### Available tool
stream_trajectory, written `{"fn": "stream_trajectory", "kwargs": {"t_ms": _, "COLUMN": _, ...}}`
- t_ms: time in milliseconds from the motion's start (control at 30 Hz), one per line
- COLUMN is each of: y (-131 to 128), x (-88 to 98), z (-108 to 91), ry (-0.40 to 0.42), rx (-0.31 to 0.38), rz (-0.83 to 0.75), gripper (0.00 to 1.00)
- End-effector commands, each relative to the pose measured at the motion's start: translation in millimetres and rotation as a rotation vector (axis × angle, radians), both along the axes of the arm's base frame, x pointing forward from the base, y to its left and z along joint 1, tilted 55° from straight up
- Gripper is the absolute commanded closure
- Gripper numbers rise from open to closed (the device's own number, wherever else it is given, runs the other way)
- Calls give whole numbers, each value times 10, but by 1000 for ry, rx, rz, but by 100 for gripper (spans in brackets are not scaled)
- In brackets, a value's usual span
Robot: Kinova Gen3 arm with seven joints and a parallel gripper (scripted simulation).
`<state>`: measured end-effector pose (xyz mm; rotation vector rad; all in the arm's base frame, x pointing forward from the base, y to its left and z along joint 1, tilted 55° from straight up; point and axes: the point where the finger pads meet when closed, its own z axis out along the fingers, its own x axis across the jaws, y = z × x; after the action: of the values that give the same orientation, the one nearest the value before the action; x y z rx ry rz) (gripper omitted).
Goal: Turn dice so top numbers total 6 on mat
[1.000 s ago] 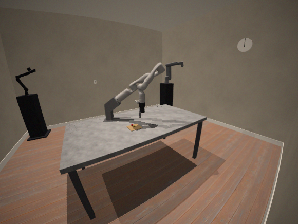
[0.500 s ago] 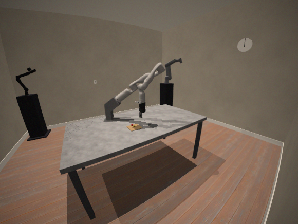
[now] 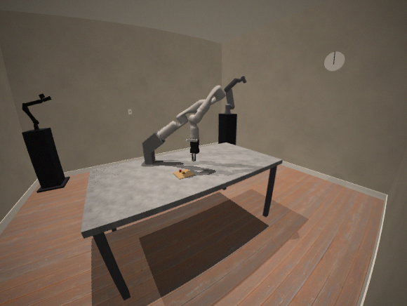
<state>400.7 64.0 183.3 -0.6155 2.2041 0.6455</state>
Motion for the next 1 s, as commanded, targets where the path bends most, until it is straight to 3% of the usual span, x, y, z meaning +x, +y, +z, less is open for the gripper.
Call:
{"fn": "stream_trajectory", "kwargs": {"t_ms": 0, "y": 4, "x": 14, "z": 25, "ry": -54, "rx": -40, "rz": 43, "gripper": 66}}
{"fn": "stream_trajectory", "kwargs": {"t_ms": 267, "y": 49, "x": 49, "z": 99, "ry": -237, "rx": -196, "rz": 220, "gripper": 66}}
{"fn": "stream_trajectory", "kwargs": {"t_ms": 333, "y": 49, "x": 49, "z": 99, "ry": -237, "rx": -196, "rz": 220, "gripper": 66}}
{"fn": "stream_trajectory", "kwargs": {"t_ms": 833, "y": 167, "x": 66, "z": 230, "ry": -578, "rx": -488, "rz": 551, "gripper": 66}}
{"fn": "stream_trajectory", "kwargs": {"t_ms": 967, "y": 185, "x": 63, "z": 245, "ry": -623, "rx": -527, "rz": 595, "gripper": 66}}
